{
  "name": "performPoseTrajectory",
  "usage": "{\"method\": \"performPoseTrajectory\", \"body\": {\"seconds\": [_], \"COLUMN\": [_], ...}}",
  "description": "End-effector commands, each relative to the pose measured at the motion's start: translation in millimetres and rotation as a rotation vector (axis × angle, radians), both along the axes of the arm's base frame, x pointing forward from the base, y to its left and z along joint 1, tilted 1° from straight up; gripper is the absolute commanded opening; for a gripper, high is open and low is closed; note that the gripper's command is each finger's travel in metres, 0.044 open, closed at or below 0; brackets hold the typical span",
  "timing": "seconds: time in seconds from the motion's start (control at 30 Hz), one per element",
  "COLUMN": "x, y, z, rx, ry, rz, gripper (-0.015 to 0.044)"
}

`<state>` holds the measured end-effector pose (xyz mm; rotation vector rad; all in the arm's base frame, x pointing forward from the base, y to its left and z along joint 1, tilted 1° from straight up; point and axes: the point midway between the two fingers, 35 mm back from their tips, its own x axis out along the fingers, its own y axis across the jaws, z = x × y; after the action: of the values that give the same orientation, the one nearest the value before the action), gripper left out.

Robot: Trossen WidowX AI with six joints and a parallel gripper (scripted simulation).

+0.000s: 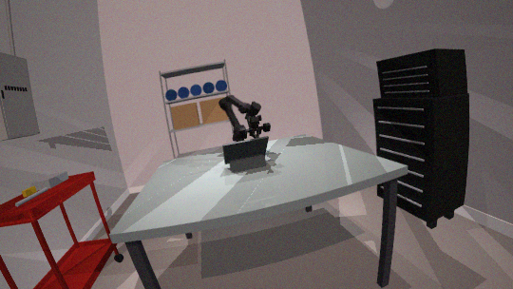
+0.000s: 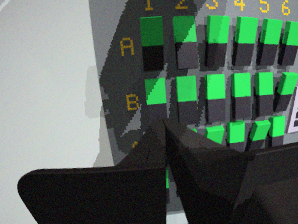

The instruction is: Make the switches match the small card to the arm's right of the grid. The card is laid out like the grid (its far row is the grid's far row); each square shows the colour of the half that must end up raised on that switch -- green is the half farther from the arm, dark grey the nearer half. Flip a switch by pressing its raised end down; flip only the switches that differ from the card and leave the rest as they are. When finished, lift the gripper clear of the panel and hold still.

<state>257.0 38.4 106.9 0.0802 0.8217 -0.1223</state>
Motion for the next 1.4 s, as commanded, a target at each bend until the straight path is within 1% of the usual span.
{"method": "performPoseTrajectory", "body": {"seconds": [0.0, 0.33, 1.37], "x": [0.6, 9.3, 9.8], "y": [0.1, -0.7, -0.8], "z": [-6.5, -16.3, -16.9], "rx": [-0.004, -0.004, -0.004], "ry": [0.013, 0.012, 0.012], "rz": [0.008, 0.008, 0.008], "gripper": [0.0000, 0.0000, 0.0000]}}
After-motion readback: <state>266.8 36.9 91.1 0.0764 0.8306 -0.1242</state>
